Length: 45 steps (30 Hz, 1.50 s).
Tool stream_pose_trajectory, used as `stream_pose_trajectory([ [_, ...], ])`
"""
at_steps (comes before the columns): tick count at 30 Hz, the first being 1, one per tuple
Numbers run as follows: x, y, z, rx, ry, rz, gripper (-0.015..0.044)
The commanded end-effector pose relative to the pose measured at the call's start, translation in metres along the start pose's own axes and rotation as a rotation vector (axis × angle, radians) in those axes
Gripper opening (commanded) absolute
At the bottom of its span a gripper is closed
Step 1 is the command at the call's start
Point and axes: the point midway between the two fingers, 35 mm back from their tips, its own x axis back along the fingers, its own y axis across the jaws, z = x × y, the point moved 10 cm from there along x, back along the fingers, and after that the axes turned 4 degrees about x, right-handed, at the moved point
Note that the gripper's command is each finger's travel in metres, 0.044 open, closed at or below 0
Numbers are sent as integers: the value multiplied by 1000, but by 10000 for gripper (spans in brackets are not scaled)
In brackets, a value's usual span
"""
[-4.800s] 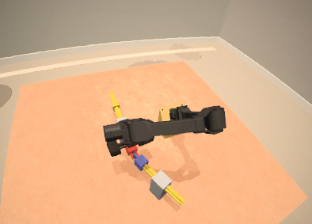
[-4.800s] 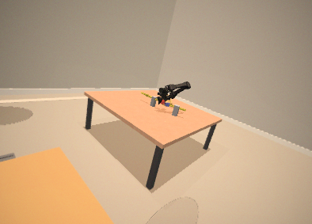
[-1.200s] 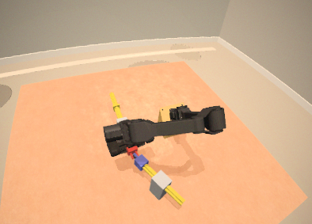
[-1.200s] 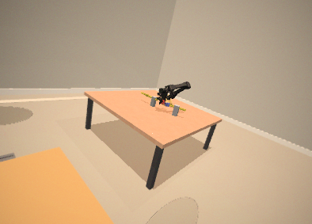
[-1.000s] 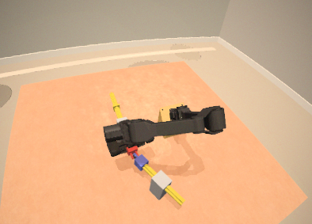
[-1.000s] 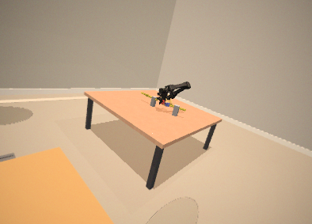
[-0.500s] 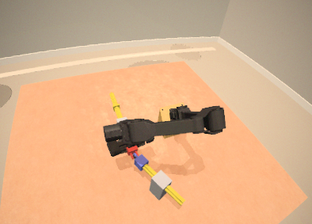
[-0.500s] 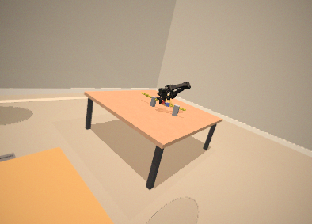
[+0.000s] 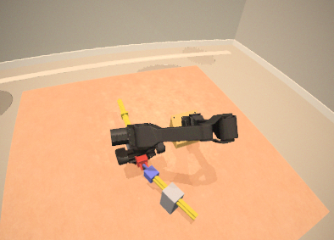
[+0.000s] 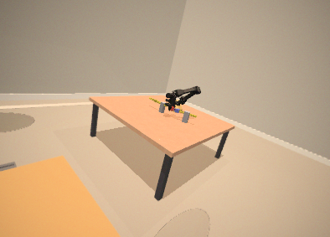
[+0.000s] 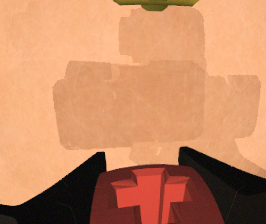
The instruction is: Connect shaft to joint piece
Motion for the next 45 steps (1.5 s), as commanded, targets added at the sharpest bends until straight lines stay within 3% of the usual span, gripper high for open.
stream_pose_trajectory([
  [1,-1,-1,-1,-13,15,-1,0],
  [17,-1,0,-1,-5,8,-1,0],
  [22,-1,0,-1,-5,8,-1,131],
  [25,-1,0,-1,-5,8,-1,147],
  [36,-1,0,-1,-5,8,-1,436],
  [45,-1,0,-1,-5,8,-1,440],
])
